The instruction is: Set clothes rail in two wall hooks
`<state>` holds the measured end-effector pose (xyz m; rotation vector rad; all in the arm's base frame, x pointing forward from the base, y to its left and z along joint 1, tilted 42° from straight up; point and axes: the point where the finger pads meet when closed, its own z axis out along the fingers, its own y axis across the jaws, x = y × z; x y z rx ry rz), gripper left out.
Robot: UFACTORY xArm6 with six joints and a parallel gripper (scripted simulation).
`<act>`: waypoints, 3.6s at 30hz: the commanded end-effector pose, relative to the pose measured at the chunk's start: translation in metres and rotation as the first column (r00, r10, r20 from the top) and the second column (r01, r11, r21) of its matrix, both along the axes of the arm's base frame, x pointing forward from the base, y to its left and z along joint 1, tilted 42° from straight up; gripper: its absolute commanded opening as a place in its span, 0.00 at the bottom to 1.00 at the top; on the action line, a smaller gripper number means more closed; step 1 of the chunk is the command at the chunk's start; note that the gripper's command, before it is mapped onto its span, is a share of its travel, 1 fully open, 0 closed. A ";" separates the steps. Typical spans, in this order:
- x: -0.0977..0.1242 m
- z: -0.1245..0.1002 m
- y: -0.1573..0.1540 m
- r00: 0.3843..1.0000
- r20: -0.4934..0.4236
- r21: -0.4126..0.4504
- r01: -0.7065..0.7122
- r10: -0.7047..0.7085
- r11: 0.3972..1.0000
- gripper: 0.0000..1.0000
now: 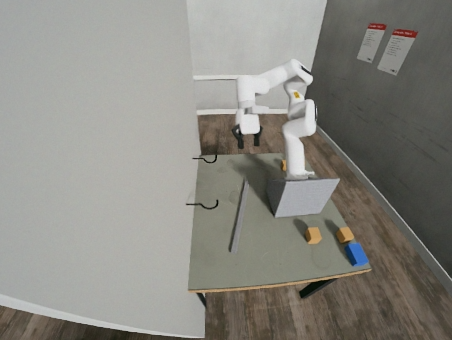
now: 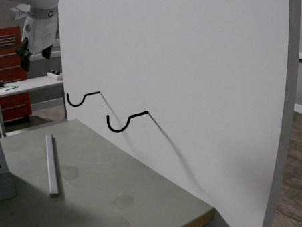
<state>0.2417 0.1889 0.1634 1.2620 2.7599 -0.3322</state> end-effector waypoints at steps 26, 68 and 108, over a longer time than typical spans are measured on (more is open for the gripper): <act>0.033 -0.084 -0.026 0.905 0.249 -0.207 0.397 -0.345 0.894 1.00; 0.037 -0.196 -0.063 0.641 0.573 -0.175 0.704 -0.511 0.688 1.00; 0.038 -0.211 -0.073 0.641 0.573 -0.175 0.704 -0.511 0.688 1.00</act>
